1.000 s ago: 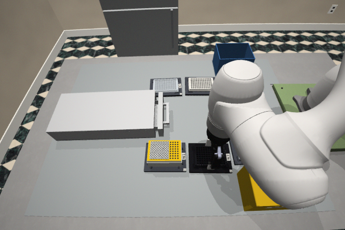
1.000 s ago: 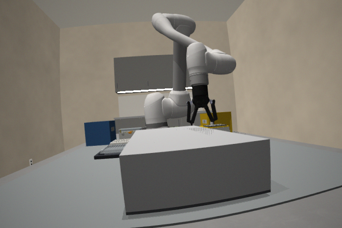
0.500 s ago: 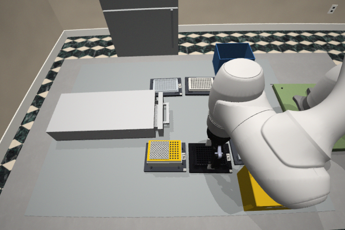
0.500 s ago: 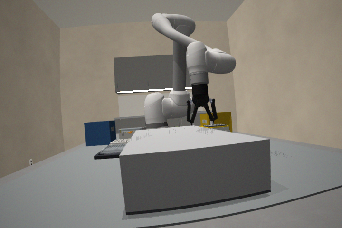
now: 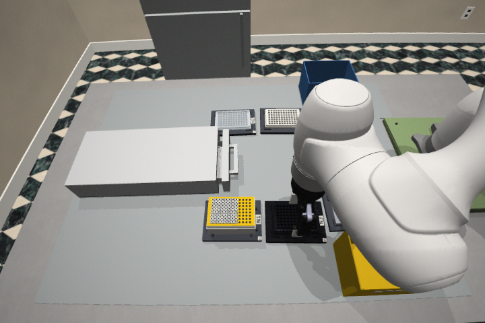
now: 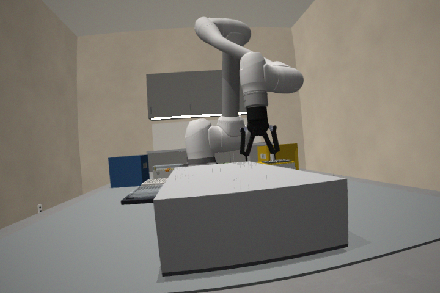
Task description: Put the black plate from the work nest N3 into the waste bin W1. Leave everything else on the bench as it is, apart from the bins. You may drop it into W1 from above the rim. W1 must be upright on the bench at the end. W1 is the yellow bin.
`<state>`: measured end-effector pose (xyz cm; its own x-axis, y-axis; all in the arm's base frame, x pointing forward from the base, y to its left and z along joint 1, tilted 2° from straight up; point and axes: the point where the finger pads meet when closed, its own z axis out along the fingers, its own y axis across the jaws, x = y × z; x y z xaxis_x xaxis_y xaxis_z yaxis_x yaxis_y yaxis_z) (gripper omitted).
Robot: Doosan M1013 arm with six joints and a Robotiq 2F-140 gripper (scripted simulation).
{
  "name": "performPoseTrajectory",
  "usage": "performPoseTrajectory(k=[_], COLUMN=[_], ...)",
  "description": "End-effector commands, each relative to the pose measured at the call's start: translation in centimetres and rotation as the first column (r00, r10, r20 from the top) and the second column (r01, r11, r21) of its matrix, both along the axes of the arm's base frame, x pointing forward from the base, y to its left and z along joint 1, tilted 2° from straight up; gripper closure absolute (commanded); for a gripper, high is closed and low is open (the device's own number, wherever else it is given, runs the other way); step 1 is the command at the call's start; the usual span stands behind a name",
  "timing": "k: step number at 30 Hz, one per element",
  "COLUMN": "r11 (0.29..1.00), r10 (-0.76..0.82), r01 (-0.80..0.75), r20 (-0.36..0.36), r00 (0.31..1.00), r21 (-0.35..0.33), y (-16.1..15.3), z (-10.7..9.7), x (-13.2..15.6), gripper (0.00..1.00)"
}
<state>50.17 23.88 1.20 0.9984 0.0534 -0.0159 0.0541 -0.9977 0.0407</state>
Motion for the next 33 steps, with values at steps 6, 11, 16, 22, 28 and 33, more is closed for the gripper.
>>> performPoseTrajectory(k=[6,11,16,22,28,33], r11=[1.0,1.0,1.0,1.0,1.0,1.0], r10=[0.0,0.0,0.0,0.0,0.0,0.0], r01=[0.0,0.0,0.0,0.0,0.0,0.0], r20=[0.0,0.0,0.0,0.0,0.0,0.0], r00=[1.0,1.0,1.0,1.0,1.0,1.0], r21=[0.0,0.0,0.0,0.0,0.0,0.0], y=[0.0,0.1,0.1,0.1,0.1,0.2], z=[0.9,1.4,2.1,2.9,3.4,4.1], x=[0.0,0.0,0.0,0.0,0.0,0.1], gripper=[0.9,0.9,0.9,0.9,0.9,0.9])
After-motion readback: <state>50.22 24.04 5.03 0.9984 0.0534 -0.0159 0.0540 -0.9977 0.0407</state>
